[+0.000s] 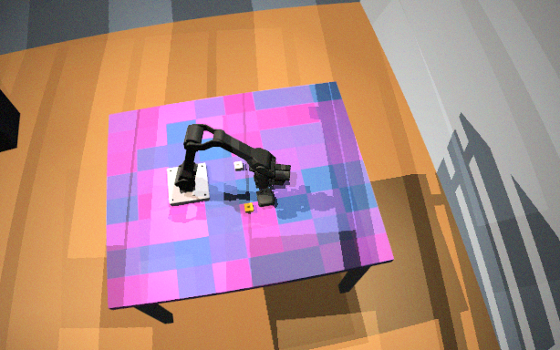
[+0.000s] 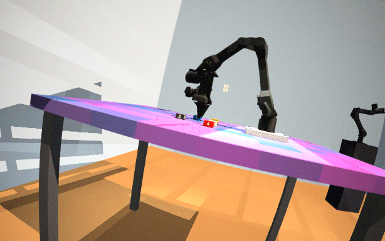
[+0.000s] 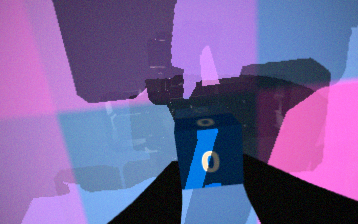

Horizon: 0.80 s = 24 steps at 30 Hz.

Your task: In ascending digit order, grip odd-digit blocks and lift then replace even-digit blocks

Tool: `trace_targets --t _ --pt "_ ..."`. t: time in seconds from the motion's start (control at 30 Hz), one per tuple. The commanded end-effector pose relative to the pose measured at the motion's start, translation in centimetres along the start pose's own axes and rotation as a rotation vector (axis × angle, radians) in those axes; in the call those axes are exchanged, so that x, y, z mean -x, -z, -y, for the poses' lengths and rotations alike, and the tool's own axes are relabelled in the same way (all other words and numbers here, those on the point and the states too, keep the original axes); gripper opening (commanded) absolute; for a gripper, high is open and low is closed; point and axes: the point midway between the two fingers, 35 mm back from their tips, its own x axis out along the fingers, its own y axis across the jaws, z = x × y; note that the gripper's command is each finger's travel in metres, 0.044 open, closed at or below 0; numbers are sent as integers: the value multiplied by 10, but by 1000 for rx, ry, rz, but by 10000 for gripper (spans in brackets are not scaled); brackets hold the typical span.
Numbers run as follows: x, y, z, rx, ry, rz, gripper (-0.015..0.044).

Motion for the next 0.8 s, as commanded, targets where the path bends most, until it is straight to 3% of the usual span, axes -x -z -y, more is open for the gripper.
trace_targets --t 0.0,0.77 --pt "6 -1 0 0 -2 5 120" --pt "8 -1 0 0 -2 5 120"
